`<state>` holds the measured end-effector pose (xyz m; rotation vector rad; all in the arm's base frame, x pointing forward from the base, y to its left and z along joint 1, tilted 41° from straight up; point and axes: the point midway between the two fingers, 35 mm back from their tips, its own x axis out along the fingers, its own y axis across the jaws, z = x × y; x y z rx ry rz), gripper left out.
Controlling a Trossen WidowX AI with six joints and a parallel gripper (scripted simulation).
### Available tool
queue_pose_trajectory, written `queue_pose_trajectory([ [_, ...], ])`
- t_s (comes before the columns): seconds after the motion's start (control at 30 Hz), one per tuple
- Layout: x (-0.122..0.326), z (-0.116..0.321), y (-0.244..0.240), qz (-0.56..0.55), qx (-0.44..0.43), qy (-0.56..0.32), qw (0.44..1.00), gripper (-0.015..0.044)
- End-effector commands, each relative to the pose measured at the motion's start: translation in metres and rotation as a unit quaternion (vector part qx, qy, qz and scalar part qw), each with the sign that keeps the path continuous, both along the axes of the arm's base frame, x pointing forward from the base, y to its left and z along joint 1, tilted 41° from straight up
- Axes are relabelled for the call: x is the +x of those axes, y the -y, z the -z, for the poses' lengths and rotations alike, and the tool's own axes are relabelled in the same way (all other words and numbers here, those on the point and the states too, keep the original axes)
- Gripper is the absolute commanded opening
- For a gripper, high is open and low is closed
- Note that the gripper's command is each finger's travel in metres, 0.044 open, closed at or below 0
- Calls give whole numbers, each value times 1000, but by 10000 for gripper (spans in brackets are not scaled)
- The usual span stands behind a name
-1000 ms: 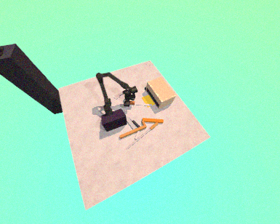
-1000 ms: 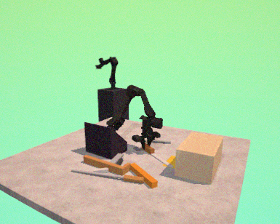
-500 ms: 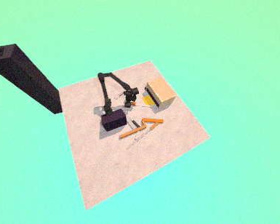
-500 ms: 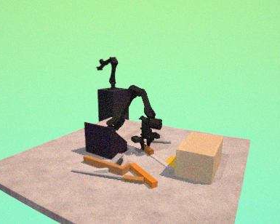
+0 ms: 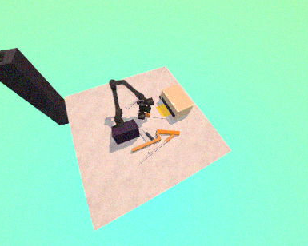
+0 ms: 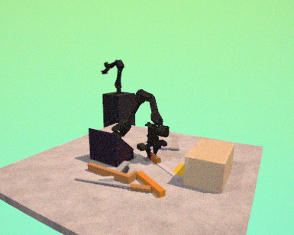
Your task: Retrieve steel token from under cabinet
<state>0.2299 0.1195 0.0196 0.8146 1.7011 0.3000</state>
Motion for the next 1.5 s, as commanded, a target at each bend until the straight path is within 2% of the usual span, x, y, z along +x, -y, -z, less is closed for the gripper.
queue_pose_trajectory([
  [0.0,4,3,4,2,-1,1,1000,0],
  [1.47,20,33,37,2,-2,2,1000,0],
])
